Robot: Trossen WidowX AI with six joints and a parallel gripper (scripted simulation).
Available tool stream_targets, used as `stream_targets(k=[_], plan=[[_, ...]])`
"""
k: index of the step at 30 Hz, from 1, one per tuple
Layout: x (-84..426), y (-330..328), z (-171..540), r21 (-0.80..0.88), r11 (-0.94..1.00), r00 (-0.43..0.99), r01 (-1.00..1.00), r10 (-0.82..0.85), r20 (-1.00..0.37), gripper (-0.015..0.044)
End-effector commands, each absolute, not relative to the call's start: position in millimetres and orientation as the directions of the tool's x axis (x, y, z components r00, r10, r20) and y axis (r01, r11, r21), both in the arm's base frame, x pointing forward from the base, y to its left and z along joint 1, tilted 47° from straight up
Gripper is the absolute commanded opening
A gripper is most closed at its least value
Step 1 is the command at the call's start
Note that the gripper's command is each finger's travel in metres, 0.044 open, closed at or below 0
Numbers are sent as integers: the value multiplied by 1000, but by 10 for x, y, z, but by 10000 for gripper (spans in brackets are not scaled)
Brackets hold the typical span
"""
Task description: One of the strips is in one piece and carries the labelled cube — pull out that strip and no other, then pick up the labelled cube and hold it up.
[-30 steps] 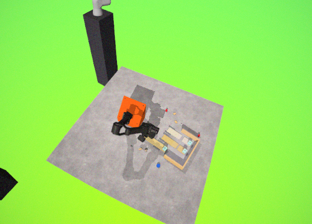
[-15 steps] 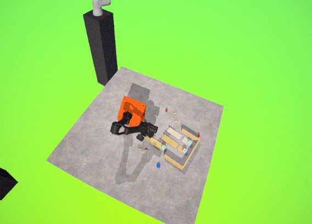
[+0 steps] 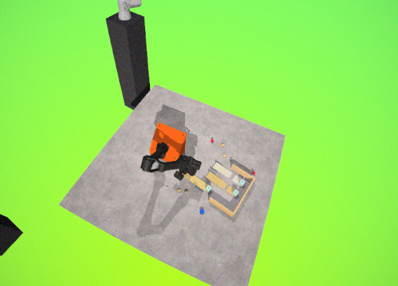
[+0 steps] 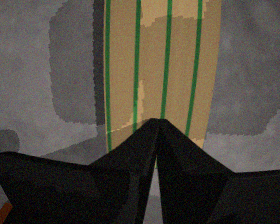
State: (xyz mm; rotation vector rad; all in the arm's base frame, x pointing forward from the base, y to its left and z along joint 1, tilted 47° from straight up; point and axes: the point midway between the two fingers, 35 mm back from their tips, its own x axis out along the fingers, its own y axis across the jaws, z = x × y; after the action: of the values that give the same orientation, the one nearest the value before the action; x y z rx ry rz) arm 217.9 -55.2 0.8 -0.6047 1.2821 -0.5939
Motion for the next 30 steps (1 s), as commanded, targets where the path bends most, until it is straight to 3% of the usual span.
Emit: stream_targets(k=[1,16,26,30], plan=[[2095,-593,-28,-709,702,160,61,-708,-687,0],[2095,-593,-28,-709,702,160,61,-708,-687,0],[2120,-250,294,-708,704,160,62,-707,-689,0],[2319,-252,311,-687,707,161,168,-707,-689,105]])
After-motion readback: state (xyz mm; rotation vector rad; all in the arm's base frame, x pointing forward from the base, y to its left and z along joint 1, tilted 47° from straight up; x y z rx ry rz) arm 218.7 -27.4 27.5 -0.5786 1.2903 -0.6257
